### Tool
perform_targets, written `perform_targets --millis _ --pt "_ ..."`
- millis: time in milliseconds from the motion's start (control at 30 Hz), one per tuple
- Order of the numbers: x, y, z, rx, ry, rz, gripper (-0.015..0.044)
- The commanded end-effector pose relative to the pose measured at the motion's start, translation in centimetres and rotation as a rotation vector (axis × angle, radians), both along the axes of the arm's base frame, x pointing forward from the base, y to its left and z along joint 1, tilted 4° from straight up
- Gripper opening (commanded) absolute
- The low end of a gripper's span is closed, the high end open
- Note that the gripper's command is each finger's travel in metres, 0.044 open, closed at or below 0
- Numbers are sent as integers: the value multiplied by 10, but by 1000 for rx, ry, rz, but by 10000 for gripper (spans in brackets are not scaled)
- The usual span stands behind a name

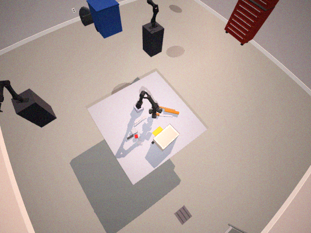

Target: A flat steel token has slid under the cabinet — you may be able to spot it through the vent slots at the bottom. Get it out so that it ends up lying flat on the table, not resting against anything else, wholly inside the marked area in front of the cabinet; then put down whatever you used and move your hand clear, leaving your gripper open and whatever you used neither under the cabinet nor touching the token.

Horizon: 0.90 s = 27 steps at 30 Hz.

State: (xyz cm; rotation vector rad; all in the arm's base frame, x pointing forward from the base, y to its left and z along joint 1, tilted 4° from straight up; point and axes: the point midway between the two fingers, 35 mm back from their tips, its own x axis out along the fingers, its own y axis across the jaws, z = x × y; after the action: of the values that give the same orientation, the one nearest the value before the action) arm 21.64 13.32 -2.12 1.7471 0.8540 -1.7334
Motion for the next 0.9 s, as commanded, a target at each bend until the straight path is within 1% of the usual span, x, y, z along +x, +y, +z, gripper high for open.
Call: perform_targets --millis 0,333,867 --pt "1 2 1 -1 -1 -33 0" --pt "0 7 1 0 4 -86 0" --pt "0 8 1 2 -4 30 0"
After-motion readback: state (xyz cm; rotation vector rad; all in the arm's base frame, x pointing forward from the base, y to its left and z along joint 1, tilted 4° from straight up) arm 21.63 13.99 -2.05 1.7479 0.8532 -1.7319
